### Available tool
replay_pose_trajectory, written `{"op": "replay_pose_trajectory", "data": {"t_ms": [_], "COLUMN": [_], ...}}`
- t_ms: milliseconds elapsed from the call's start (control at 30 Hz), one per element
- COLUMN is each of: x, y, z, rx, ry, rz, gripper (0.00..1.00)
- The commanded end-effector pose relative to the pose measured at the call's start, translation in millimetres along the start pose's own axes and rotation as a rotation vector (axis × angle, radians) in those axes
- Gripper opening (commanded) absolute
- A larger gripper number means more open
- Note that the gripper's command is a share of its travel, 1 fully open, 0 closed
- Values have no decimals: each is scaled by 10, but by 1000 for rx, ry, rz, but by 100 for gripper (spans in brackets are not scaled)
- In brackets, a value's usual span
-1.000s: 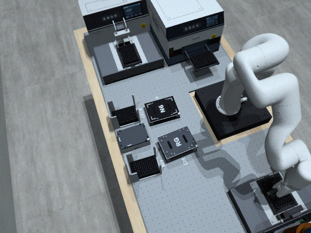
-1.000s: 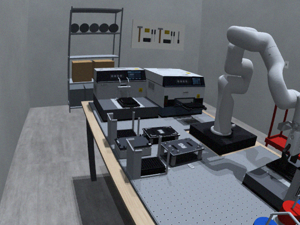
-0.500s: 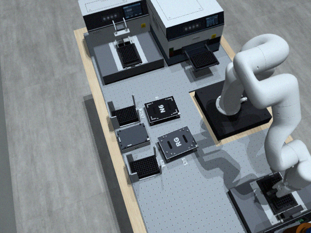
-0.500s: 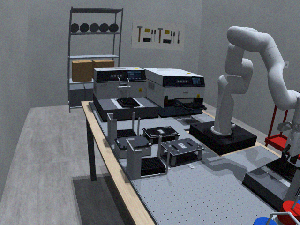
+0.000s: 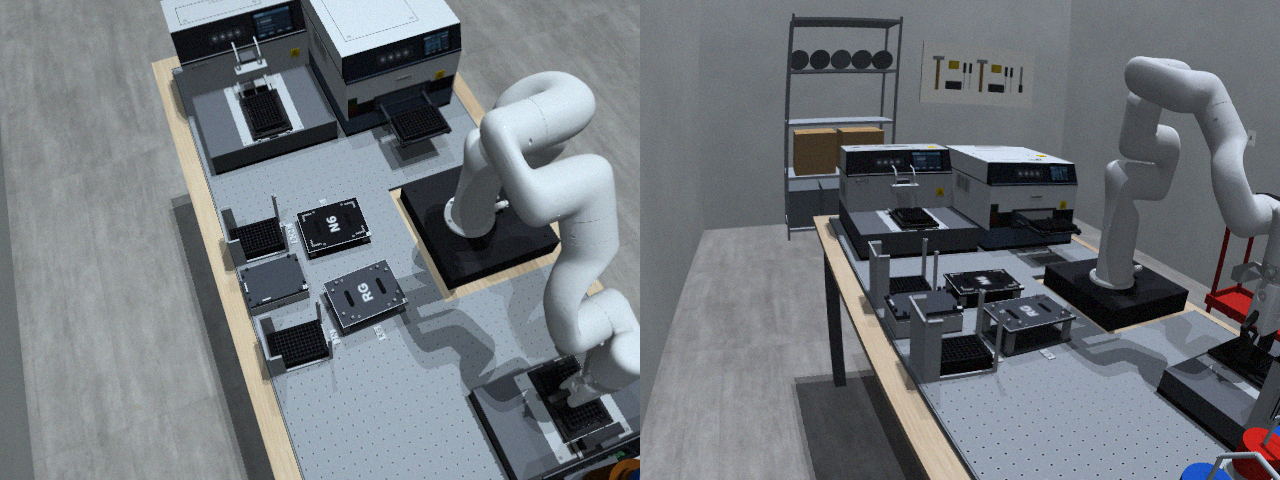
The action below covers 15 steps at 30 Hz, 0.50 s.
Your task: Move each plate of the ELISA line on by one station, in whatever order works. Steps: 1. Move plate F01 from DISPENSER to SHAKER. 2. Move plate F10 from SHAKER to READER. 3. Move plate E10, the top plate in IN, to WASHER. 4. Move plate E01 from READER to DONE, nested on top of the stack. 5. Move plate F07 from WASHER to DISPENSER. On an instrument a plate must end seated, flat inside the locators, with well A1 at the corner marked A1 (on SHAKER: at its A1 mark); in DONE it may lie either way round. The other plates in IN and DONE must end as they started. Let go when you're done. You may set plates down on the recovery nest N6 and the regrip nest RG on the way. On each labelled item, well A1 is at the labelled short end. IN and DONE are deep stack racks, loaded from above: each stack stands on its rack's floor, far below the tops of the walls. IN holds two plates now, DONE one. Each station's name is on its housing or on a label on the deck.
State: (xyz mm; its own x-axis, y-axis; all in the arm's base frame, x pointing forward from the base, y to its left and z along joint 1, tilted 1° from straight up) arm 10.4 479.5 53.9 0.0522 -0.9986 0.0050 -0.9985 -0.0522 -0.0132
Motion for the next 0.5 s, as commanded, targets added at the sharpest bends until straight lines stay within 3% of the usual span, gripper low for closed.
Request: {"op": "replay_pose_trajectory", "data": {"t_ms": [0, 467], "x": [-17, -17], "y": [-1, -1], "z": [-3, 31], "rx": [1, 1], "ry": [-5, -5], "rz": [0, 0], "gripper": [100, 100]}}
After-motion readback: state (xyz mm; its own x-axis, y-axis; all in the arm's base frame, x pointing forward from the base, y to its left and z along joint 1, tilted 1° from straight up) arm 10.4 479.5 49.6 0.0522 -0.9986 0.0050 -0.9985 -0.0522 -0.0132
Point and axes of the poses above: the point where the finger pads meet when closed, its own z axis out along the fingers, its own y axis across the jaws, x = y × z, the point moved 1 cm from there along -z, back along the fingers, and after that the axes turned 2 degrees about -z, right-handed, at the moved point
